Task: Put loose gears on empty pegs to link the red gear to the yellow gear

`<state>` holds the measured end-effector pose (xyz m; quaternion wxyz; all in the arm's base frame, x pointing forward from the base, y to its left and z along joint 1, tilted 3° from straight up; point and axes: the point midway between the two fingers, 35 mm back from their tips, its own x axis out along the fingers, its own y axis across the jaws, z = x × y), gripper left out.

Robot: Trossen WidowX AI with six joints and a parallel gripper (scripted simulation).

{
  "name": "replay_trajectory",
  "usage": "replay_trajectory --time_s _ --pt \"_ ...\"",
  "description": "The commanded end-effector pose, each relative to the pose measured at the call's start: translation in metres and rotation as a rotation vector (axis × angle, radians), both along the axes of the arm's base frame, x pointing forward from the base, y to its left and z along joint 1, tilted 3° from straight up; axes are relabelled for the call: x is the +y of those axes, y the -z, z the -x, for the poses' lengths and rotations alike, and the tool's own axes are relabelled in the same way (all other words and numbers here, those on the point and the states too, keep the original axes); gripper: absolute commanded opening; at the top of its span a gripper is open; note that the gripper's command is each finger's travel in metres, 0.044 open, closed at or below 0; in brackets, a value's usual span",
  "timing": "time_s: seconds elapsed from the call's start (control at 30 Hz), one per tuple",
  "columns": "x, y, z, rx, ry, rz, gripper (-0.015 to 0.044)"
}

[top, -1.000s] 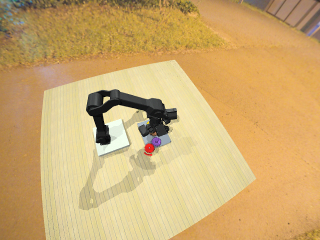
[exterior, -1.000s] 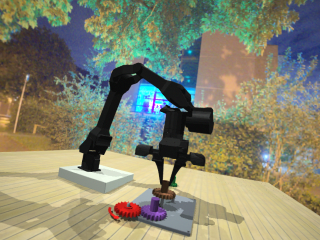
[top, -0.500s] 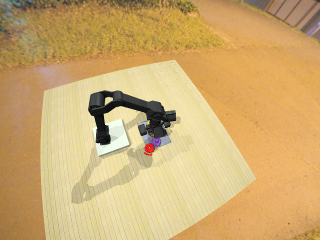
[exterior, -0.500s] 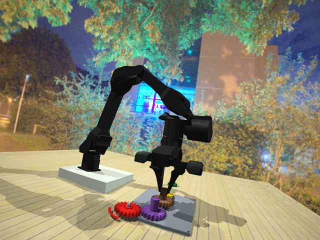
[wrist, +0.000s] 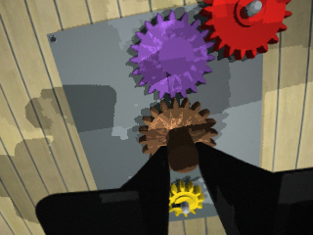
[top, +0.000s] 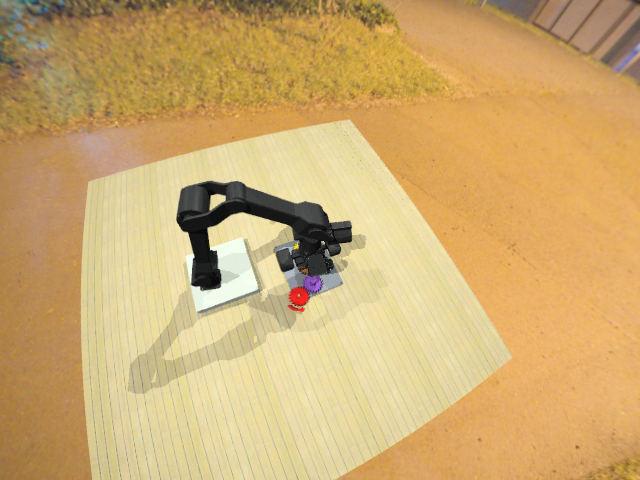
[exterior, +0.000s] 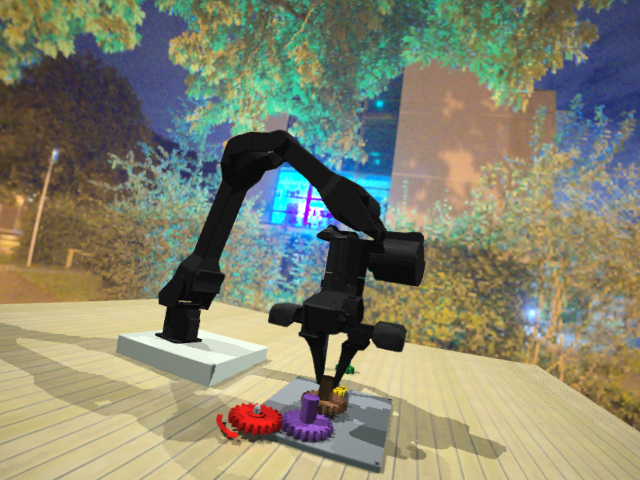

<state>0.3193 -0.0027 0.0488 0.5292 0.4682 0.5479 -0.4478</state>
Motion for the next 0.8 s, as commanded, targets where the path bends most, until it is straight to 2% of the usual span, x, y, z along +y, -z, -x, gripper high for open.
replay_trajectory --time_s 0.0,0.37,0.77 --pt "0.0006 0.0009 -0.0005 -0.005 -0.068 0.0 0.0" --pt "-0.0006 0.0031 -0.0002 -0.011 -0.222 0.0 0.0" --pt "0.0008 0.0062 -0.0005 -0.006 -0.106 0.0 0.0"
